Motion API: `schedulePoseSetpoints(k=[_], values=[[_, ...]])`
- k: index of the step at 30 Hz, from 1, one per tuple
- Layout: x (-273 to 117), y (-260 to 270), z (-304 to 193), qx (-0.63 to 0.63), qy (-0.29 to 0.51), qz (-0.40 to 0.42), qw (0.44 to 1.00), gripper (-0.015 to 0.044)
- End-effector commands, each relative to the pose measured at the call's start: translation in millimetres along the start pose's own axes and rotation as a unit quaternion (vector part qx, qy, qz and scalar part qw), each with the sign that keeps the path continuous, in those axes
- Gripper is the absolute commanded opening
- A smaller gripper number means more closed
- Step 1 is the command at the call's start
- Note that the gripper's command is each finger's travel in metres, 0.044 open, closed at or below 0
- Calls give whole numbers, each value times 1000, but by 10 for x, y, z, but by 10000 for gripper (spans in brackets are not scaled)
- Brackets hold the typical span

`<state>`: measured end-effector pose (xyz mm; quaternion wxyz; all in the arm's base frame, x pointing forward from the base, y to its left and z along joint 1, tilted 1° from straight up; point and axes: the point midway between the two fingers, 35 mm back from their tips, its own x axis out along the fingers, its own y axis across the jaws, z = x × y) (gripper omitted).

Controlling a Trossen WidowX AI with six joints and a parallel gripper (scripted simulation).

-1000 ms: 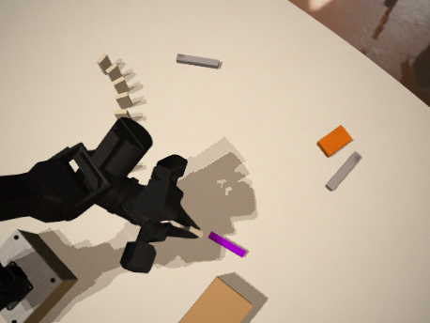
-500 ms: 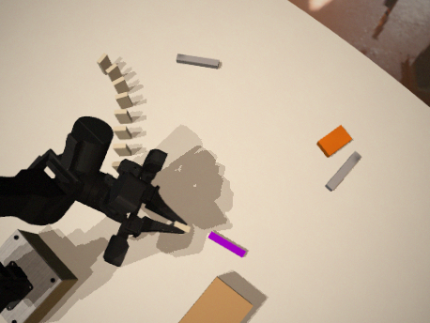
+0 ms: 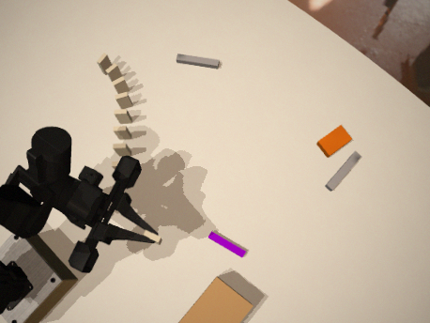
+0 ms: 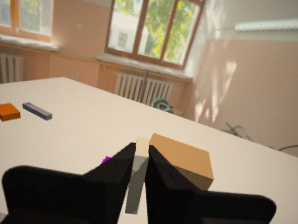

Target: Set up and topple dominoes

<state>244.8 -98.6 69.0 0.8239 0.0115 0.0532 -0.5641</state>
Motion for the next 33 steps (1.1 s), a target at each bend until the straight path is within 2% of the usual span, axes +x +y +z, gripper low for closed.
schedulePoseSetpoints(k=[1,9,26,33], values=[[-71,-104,12,-1,-18,-10,1000,27],[-176,-305,71,31,-47,-32,998,27],[-175,-303,69,29,-46,-32,998,27],[-151,-240,-8,-10,-38,-25,999,27]])
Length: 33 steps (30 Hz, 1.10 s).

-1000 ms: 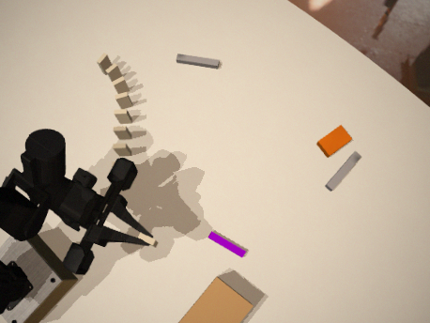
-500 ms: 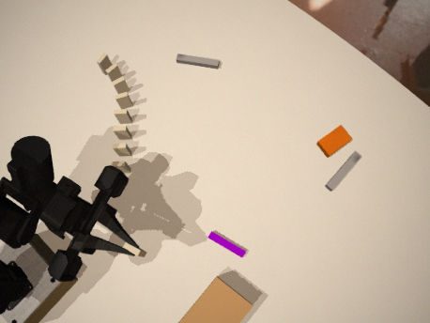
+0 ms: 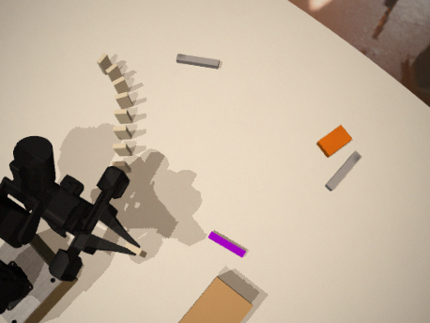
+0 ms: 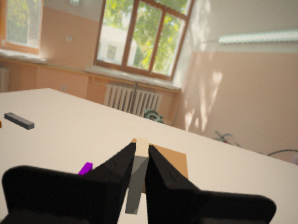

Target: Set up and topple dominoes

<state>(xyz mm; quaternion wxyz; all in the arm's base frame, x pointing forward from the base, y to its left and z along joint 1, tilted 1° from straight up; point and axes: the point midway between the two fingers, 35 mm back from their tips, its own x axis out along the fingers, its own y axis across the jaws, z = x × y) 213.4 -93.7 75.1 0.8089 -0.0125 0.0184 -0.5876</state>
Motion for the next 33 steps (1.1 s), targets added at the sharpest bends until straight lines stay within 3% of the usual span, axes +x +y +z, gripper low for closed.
schedulePoseSetpoints(k=[1,33], values=[[8,43,-57,-10,3,4,1000,27],[51,121,-648,31,5,-8,999,27]])
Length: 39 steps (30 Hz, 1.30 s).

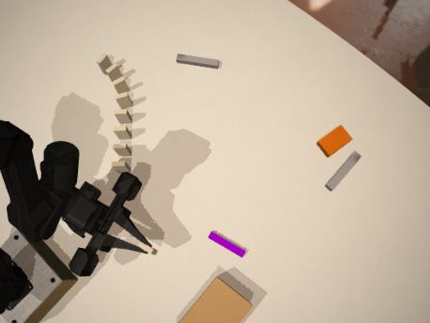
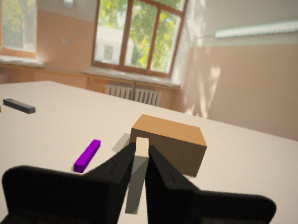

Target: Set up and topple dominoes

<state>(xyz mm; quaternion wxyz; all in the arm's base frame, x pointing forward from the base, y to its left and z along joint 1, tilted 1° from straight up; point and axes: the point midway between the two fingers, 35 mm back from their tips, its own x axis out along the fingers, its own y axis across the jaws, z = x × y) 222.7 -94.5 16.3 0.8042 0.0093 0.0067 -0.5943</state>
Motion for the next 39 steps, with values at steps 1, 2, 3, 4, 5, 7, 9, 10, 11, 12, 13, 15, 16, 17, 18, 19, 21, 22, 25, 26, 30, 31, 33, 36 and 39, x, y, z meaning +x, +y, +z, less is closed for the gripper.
schedulePoseSetpoints(k=[1,2,3,4,5,7,9,10,11,12,13,15,16,17,18,19,21,22,25,26,30,31,33,36,39], values=[[8,4,-86,8,1,0,1000,27],[9,1,-107,9,1,0,1000,27],[10,-2,-127,10,1,-1,1000,27],[12,-6,-148,11,1,-1,1000,27],[13,-11,-169,13,1,-1,1000,27],[16,-20,-211,15,1,-2,1000,27],[18,-31,-253,18,1,-3,1000,27],[19,-37,-275,19,1,-3,1000,27],[21,-43,-296,20,2,-4,1000,27],[22,-49,-317,22,2,-4,1000,27],[23,-56,-338,23,2,-4,1000,27],[25,-71,-381,25,2,-5,1000,27],[27,-79,-402,27,2,-5,1000,27],[28,-87,-423,28,2,-6,1000,27],[29,-94,-441,29,2,-6,1000,27],[29,-98,-451,29,2,-6,1000,27],[29,-100,-455,30,2,-6,1000,27],[29,-100,-455,30,2,-6,1000,27],[29,-100,-455,30,2,-6,1000,27],[29,-100,-455,30,2,-6,1000,27],[29,-100,-455,30,2,-6,1000,27],[29,-100,-455,30,2,-6,1000,53],[29,-100,-455,30,2,-6,1000,105],[29,-100,-455,30,2,-6,1000,184],[29,-100,-455,30,2,-6,1000,263]])
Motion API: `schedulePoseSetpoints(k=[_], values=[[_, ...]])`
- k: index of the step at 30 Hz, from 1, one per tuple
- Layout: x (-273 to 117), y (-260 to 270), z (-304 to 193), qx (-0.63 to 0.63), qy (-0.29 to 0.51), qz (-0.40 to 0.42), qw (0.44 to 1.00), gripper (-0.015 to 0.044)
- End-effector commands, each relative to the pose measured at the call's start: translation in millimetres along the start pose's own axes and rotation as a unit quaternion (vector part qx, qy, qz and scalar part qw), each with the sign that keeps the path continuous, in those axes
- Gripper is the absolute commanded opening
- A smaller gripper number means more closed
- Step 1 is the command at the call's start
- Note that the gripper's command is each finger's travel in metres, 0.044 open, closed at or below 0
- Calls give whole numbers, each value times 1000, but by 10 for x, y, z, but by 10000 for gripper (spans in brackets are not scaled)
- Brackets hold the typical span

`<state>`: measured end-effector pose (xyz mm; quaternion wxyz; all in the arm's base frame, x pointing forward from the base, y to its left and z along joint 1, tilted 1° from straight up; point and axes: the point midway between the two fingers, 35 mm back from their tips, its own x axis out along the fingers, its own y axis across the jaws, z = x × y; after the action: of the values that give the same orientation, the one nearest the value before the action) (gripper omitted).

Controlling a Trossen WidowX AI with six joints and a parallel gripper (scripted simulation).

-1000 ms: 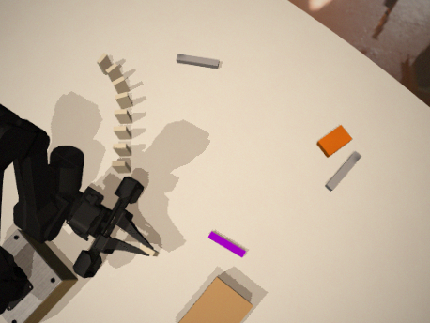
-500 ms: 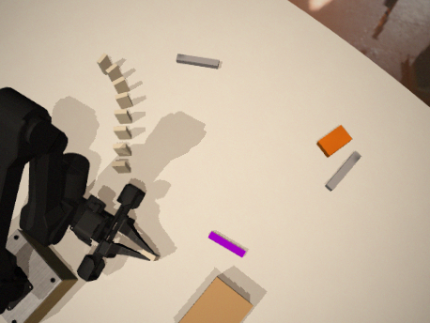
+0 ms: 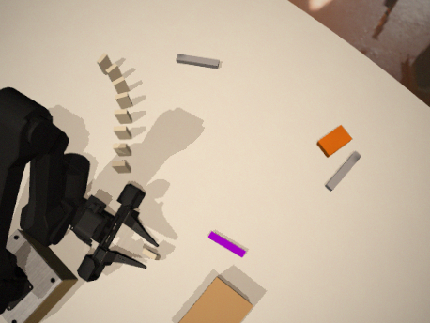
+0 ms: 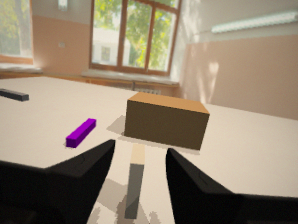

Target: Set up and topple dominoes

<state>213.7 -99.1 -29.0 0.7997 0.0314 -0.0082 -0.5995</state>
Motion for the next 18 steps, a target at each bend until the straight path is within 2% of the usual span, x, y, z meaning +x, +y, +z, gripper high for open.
schedulePoseSetpoints(k=[1,7,18], values=[[2,3,-3,3,0,0,1000,289],[2,5,7,3,0,0,1000,440],[-8,25,496,1,0,0,1000,440]])
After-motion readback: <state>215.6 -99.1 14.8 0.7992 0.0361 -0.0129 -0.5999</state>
